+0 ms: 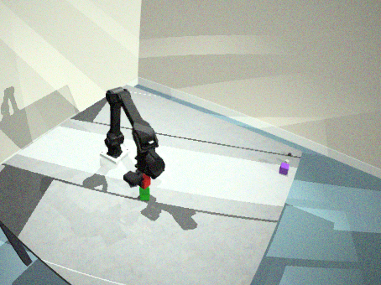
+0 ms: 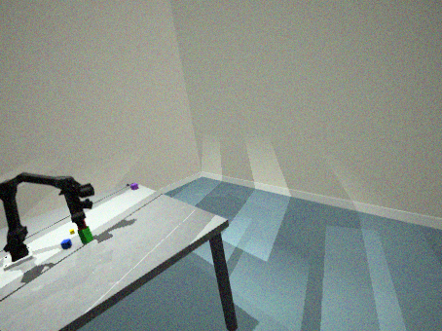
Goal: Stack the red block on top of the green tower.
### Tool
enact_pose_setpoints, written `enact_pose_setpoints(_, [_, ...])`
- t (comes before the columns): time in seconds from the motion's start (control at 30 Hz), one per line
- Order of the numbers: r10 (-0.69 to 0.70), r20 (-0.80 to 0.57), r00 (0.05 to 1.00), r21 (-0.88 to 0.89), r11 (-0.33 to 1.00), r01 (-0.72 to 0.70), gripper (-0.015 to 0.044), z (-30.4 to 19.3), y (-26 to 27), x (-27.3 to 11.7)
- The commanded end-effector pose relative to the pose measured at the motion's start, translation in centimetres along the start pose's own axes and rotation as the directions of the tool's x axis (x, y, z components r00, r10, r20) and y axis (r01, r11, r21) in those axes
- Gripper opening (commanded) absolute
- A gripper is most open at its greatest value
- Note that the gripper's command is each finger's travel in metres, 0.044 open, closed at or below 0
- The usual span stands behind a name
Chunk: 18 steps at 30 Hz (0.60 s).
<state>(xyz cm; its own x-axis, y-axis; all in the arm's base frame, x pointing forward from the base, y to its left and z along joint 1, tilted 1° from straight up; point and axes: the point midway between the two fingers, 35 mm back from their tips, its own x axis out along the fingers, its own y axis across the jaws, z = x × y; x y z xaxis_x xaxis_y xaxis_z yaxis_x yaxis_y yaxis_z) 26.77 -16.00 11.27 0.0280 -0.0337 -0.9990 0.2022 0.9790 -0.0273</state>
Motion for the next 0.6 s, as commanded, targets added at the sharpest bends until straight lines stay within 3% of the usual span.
enact_pose_setpoints(0.0, [0.001, 0.001, 1.0, -0.005, 1.0, -0.001, 0.0, 0.03, 0.01, 0.09])
enact_pose_setpoints(0.3, [0.001, 0.001, 1.0, -0.005, 1.0, -0.001, 0.0, 0.06, 0.0, -0.27])
enact_pose_setpoints(0.57, [0.0, 0.001, 1.0, 0.0, 1.0, 0.0, 0.021, 0.02, -0.01, 0.0])
